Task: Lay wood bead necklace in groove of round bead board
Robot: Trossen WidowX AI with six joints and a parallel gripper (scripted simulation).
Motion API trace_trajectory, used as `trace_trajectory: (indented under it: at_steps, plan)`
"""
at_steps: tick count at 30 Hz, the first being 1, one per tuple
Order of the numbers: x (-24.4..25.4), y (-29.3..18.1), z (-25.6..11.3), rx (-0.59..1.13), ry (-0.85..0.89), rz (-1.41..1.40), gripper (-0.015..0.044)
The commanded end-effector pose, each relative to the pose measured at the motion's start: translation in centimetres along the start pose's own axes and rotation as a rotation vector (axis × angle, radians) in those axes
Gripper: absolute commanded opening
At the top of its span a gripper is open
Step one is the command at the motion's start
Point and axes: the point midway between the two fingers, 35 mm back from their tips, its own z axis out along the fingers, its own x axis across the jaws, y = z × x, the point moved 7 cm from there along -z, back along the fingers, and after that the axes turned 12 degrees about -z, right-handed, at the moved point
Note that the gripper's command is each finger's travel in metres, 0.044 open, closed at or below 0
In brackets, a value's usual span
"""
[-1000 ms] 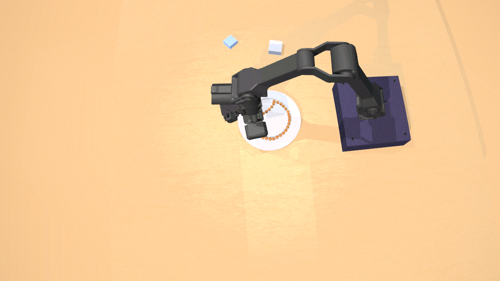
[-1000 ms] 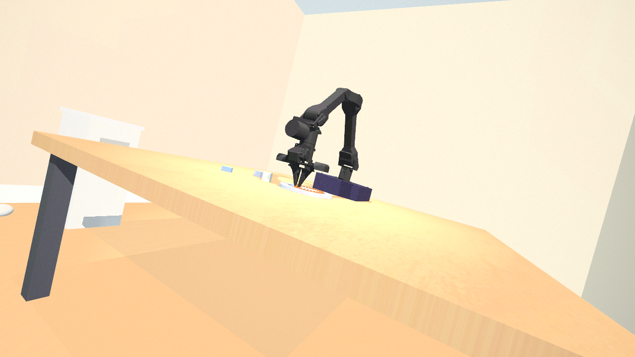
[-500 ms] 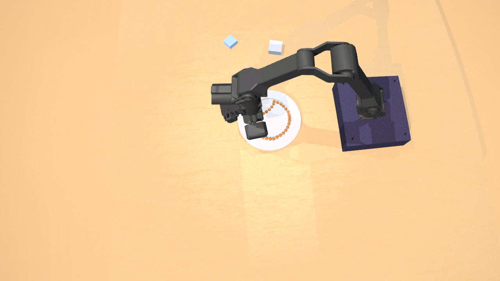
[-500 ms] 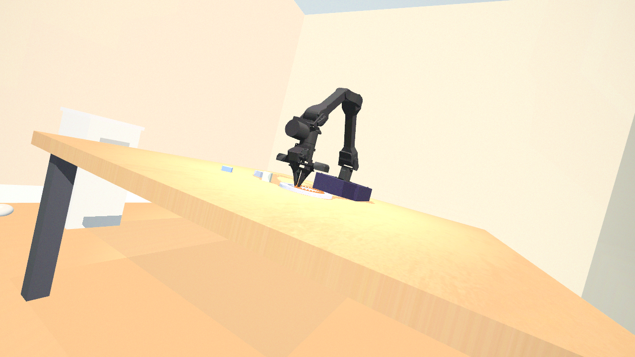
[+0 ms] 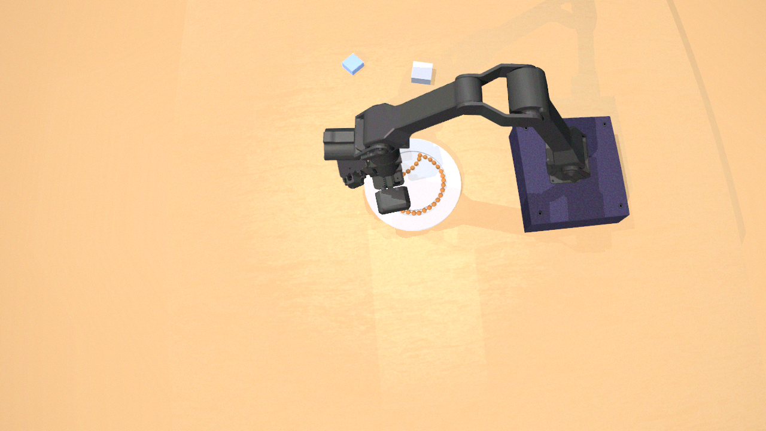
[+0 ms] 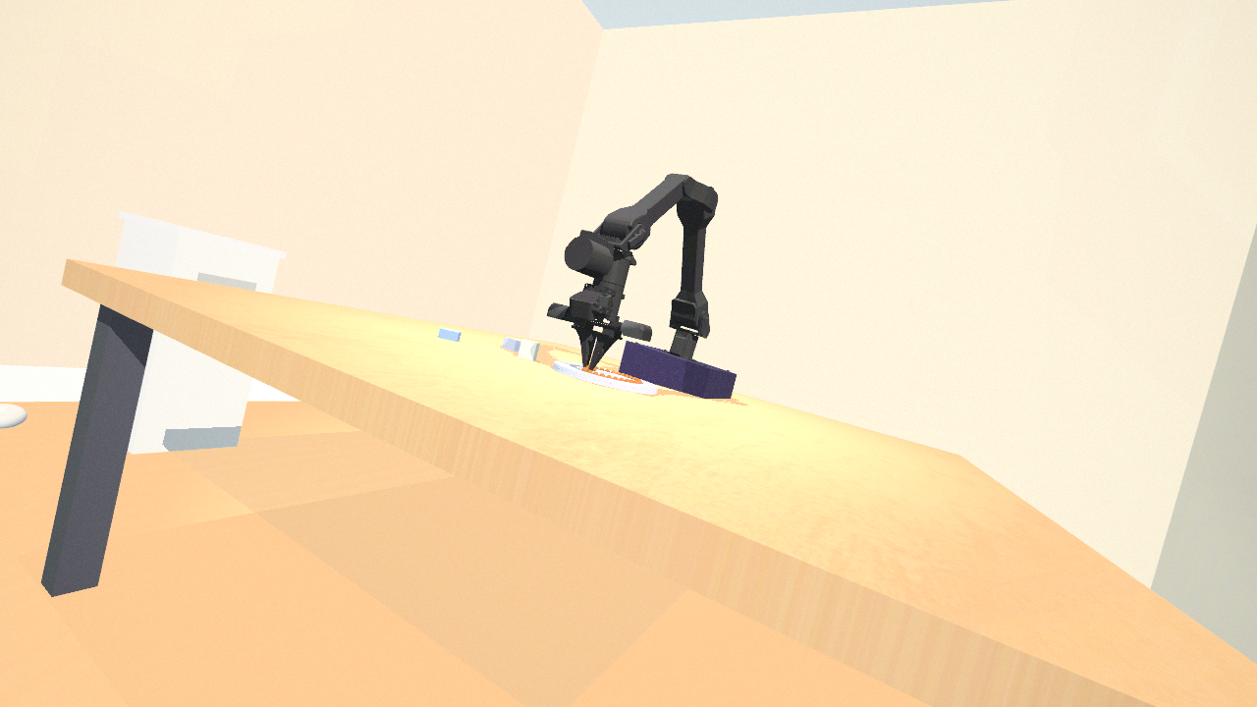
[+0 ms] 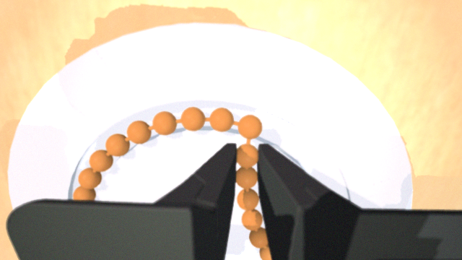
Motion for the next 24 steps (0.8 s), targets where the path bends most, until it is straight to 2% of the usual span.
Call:
trace_trajectory:
  at_steps: [1,24]
  plan:
    - [0.0,0.0,-0.5,-0.003,0.0,0.004,0.0]
    - [-1.3,0.5,-0.1,-0.004,-0.002,0.004,0.0]
